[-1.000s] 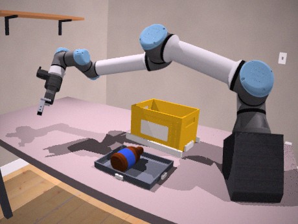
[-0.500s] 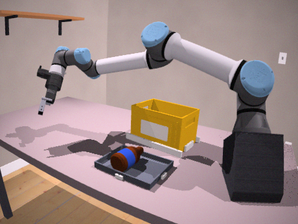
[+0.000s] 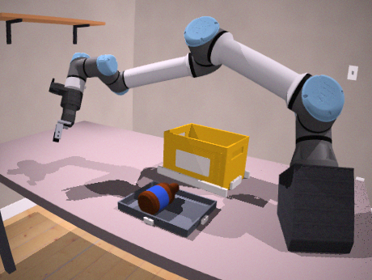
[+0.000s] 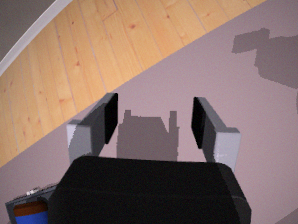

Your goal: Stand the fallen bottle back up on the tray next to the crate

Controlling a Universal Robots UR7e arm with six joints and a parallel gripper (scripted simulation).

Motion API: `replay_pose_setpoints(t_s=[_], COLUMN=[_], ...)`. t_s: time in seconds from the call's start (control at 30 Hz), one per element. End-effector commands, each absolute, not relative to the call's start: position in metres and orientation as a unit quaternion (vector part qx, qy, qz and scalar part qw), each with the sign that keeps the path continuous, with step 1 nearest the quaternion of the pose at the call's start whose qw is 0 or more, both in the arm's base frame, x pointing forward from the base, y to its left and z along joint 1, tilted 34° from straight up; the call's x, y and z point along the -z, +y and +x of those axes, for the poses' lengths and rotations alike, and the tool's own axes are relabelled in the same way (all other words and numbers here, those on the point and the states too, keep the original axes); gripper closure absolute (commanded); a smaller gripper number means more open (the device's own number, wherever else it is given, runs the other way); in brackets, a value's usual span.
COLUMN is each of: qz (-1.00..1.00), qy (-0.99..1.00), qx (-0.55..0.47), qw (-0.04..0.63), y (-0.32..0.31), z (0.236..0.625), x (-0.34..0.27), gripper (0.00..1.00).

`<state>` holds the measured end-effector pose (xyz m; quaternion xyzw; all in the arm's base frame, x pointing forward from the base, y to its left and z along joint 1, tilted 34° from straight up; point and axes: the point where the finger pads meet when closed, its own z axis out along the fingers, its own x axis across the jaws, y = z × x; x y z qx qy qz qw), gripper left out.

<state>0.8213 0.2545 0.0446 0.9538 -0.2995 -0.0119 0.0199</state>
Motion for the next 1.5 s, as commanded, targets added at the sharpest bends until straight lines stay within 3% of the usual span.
replay_pose_setpoints(t_s=[0.0, 0.43, 1.47], qz=[0.958, 0.967, 0.964], qy=[-0.286, -0.241, -0.113], qx=[0.001, -0.023, -0.09], qw=[0.033, 0.082, 0.222], y=[0.255, 0.249, 0.188], z=[0.805, 0.742, 0.512], x=[-0.048, -0.053, -0.055], gripper=[0.0, 0.0, 0.0])
